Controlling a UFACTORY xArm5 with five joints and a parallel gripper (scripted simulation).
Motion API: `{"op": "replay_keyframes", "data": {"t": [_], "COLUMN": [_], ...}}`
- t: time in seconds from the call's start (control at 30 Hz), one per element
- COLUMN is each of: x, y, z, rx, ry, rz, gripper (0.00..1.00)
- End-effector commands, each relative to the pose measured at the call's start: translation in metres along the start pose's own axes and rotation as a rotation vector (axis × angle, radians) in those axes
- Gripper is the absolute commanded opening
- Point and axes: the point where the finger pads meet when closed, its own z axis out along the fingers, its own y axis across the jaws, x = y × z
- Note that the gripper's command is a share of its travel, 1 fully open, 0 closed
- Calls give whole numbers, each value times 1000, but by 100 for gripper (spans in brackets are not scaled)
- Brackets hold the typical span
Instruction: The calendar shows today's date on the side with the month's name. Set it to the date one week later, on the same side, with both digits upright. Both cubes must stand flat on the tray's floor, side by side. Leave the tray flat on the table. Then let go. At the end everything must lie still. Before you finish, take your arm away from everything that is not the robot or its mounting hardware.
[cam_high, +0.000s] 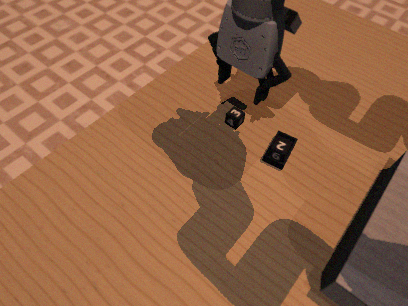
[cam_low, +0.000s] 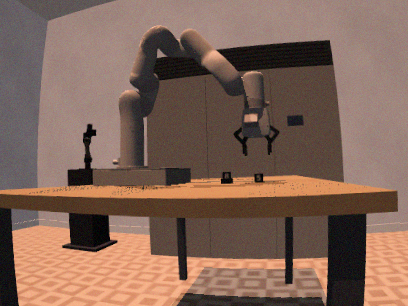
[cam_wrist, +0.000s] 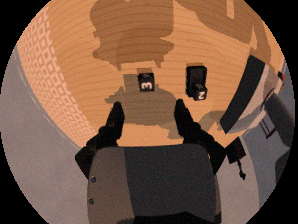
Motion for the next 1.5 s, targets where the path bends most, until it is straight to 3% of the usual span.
{"op": "replay_keyframes", "data": {"t": [0.0, 1.47], "x": [0, 0], "y": [-1, -1], "z": [-1, 2], "rx": [4, 3], "ry": [0, 0], "rz": [-1, 0], "gripper": [47, 47]}}
